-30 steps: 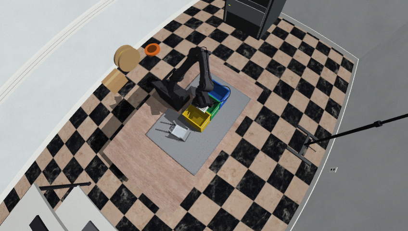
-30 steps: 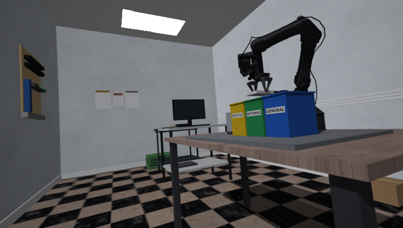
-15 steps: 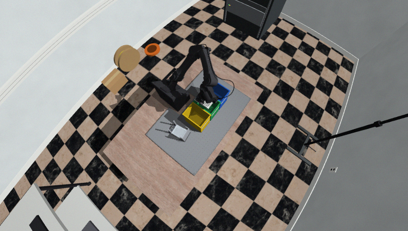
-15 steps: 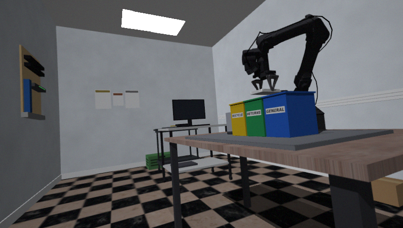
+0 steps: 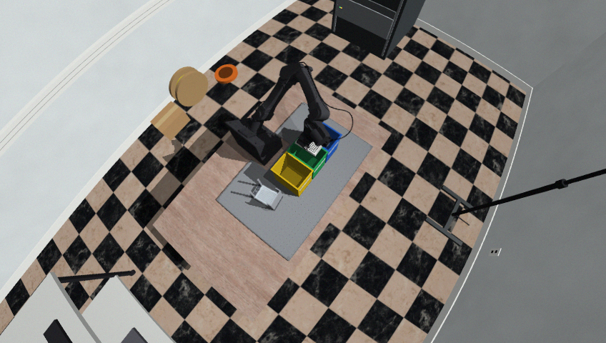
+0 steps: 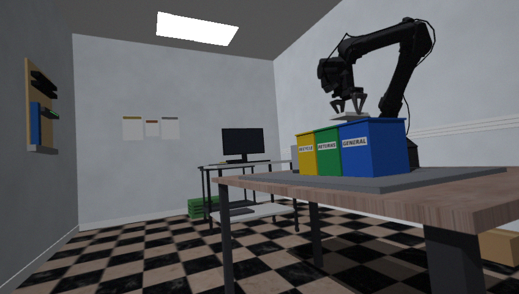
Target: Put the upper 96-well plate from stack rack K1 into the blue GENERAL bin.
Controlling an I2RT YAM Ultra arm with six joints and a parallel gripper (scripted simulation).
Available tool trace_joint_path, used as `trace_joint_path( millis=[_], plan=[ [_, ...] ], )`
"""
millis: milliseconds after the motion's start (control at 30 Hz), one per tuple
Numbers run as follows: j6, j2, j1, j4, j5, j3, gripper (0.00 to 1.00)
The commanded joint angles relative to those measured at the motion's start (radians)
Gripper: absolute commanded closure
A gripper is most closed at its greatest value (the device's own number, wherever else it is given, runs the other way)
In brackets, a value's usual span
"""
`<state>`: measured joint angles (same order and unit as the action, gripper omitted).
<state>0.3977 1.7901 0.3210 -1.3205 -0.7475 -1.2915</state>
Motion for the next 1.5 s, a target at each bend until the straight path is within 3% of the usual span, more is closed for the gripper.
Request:
trace_joint_path(
  millis=[0,1033,1467],
  plan=[
    [-0.056,-0.044,-0.017,-0.022,-0.021,-0.039,1.0],
    [-0.356,-0.126,-0.232,-0.063,-0.039,-0.208,1.0],
    [-0.351,-0.12,-0.213,-0.06,-0.031,-0.165,1.0]
  ],
)
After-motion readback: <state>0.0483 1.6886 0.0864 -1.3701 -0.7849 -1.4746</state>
